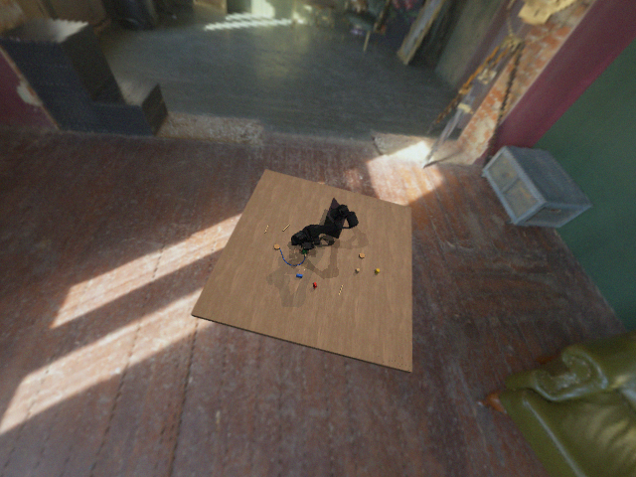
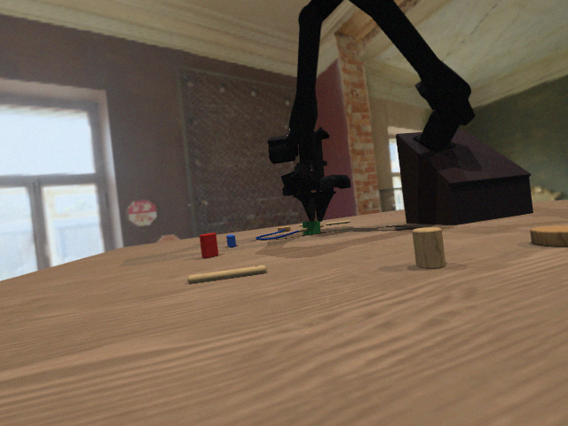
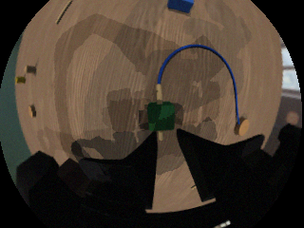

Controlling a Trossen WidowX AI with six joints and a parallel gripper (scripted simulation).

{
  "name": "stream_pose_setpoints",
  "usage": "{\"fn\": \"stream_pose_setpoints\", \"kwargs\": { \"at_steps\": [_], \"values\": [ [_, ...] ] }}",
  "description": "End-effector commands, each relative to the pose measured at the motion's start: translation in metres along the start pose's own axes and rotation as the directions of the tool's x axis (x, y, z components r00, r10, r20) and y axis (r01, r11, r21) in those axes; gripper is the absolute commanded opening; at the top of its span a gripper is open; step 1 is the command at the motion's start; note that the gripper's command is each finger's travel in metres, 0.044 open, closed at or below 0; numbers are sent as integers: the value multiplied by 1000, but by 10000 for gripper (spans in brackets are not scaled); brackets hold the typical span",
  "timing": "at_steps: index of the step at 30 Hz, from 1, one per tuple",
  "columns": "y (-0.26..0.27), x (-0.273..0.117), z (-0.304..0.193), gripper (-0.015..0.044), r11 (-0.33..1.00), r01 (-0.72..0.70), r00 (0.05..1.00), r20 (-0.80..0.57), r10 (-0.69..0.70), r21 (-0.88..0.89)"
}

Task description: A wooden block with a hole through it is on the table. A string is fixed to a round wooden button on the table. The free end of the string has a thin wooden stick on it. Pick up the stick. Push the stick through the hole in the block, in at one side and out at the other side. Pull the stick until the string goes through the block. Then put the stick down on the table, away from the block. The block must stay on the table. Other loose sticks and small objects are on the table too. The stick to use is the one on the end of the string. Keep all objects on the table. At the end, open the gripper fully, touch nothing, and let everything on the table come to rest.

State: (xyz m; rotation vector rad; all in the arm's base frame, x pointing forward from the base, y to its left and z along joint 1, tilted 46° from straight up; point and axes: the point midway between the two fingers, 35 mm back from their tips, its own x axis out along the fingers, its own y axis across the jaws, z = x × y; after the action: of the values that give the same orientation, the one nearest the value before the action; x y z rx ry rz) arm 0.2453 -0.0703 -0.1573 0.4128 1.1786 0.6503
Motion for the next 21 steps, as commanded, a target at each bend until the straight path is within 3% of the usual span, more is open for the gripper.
{"fn": "stream_pose_setpoints", "kwargs": {
  "at_steps": [1, 15, 16, 21],
  "values": [
    [6, 16, -4, 123, 1000, -27, 999, -28, 27, -8],
    [6, 16, -4, 123, 1000, -27, 999, -28, 27, -8],
    [0, 0, 0, 117, 1000, 0, 1000, 0, 0, 0],
    [0, 0, 0, 84, 1000, 0, 1000, 0, 0, 0]
  ]
}}
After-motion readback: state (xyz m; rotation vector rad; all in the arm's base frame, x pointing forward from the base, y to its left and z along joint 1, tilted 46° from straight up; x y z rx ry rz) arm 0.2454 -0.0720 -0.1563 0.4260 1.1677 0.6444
